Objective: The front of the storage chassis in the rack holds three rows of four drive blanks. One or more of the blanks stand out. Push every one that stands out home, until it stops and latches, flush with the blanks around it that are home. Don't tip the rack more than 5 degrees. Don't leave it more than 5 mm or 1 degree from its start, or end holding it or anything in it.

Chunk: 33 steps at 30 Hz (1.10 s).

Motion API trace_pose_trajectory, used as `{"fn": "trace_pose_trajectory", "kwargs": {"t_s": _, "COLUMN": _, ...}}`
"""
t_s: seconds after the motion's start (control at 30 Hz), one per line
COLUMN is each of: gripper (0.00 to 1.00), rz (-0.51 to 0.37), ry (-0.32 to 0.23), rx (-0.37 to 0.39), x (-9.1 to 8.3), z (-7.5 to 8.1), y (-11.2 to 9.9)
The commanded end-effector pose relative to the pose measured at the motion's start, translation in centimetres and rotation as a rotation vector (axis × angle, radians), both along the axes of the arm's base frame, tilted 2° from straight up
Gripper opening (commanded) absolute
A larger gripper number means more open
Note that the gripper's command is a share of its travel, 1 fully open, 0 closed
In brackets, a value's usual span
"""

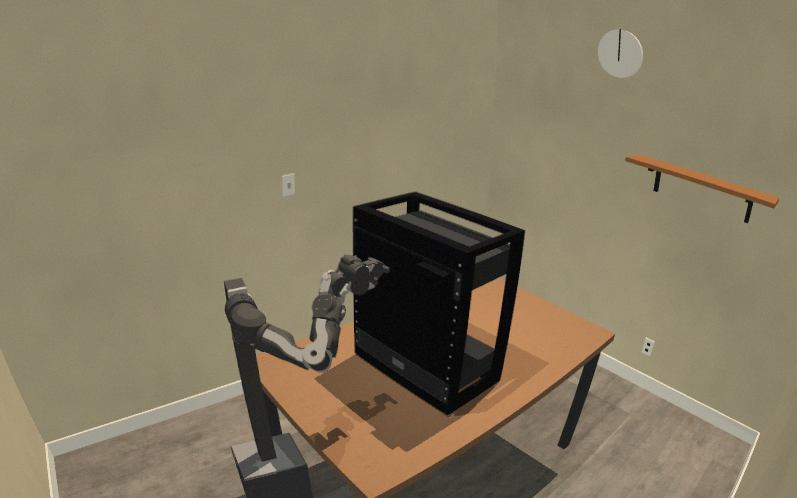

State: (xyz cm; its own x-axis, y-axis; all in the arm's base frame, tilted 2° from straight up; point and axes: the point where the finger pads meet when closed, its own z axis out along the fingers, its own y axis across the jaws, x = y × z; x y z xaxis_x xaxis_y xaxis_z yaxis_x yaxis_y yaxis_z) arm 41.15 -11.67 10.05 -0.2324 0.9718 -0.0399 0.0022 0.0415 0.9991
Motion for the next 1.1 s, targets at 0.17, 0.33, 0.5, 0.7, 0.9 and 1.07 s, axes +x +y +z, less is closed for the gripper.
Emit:
{"fn": "trace_pose_trajectory", "kwargs": {"t_s": 0.17, "gripper": 0.0, "rz": 0.001, "ry": 0.0, "rx": 0.001, "x": 0.2, "z": -0.4, "y": -1.1}}
{"fn": "trace_pose_trajectory", "kwargs": {"t_s": 0.33, "gripper": 0.0, "rz": 0.001, "ry": 0.0, "rx": 0.002, "x": 0.8, "z": -1.9, "y": -4.0}}
{"fn": "trace_pose_trajectory", "kwargs": {"t_s": 0.5, "gripper": 0.0, "rz": 0.001, "ry": 0.0, "rx": 0.002, "x": 1.5, "z": -3.5, "y": -7.3}}
{"fn": "trace_pose_trajectory", "kwargs": {"t_s": 0.7, "gripper": 0.0, "rz": 0.001, "ry": 0.0, "rx": 0.003, "x": 2.2, "z": -5.2, "y": -10.6}}
{"fn": "trace_pose_trajectory", "kwargs": {"t_s": 0.9, "gripper": 0.0, "rz": -0.004, "ry": 0.0, "rx": 0.005, "x": 2.4, "z": -5.5, "y": -11.3}}
{"fn": "trace_pose_trajectory", "kwargs": {"t_s": 1.07, "gripper": 0.0, "rz": -0.005, "ry": 0.0, "rx": 0.005, "x": 2.9, "z": -5.5, "y": -11.2}}
